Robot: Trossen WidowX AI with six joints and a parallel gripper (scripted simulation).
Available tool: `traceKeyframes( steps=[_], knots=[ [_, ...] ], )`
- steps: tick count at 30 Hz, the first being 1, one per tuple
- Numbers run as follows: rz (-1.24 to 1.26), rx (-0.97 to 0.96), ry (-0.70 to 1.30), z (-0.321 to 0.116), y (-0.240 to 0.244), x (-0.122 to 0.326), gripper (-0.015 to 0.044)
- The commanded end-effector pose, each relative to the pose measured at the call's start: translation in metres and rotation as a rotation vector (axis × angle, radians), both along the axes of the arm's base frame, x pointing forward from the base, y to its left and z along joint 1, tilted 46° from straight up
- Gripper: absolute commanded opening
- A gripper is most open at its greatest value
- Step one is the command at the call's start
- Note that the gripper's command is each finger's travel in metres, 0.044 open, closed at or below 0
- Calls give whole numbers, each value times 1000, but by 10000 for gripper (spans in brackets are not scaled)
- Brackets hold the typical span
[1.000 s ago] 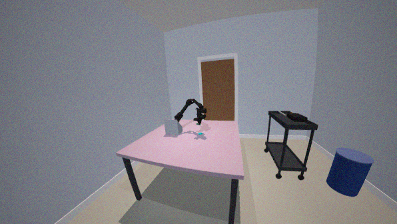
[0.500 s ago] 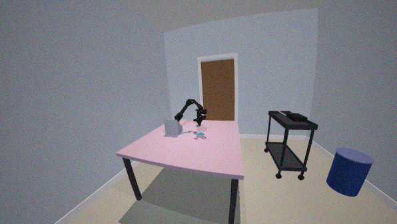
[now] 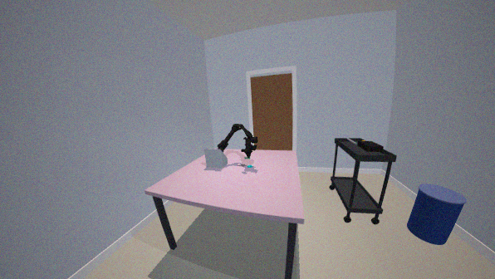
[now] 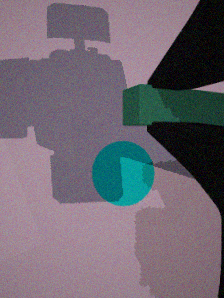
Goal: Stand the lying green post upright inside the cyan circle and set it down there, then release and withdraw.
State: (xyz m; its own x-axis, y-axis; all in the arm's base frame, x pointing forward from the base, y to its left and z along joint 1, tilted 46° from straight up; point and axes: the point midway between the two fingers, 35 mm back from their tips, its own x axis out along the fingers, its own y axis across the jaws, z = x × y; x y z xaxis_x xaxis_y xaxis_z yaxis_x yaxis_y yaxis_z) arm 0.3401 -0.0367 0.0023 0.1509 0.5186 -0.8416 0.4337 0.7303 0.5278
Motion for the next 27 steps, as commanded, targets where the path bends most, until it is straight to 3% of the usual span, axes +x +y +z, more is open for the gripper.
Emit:
traceKeyframes(
  steps=[1,27],
  knots=[
    [-6,-26,-3,-4,1,-1,23],
    [-42,-176,-67,-23,5,4,23]
  ],
)
